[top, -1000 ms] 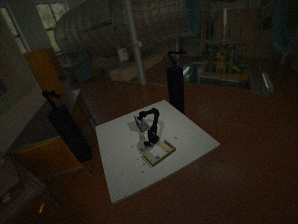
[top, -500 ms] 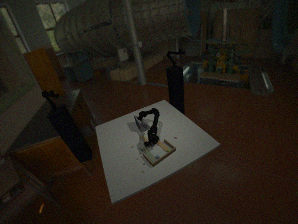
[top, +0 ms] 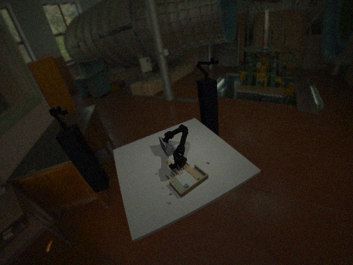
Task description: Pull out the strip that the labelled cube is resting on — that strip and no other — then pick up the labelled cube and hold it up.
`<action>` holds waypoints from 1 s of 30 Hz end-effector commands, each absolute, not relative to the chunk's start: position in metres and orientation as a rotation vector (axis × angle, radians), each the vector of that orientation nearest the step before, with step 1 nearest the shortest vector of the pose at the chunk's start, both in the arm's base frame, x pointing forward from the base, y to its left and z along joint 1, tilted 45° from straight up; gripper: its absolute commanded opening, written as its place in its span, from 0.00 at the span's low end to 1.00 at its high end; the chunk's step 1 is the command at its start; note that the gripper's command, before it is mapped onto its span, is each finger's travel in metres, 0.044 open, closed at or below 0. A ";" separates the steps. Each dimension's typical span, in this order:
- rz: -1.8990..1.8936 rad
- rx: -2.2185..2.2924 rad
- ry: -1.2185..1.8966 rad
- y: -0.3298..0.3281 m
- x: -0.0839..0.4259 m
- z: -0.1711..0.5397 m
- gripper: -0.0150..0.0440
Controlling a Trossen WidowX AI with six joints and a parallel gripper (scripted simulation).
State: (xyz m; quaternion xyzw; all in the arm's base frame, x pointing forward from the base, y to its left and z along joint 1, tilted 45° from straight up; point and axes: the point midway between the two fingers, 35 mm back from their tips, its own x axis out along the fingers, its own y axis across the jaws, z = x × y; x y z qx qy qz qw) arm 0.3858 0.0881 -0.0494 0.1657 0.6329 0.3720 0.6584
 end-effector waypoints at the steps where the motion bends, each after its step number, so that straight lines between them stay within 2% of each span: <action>1: 0.839 0.373 1.433 0.078 0.371 -0.042 0.25; 25: 0.839 0.377 1.437 0.064 0.301 -0.037 0.25; 30: 0.838 0.376 1.437 0.058 0.299 -0.031 0.25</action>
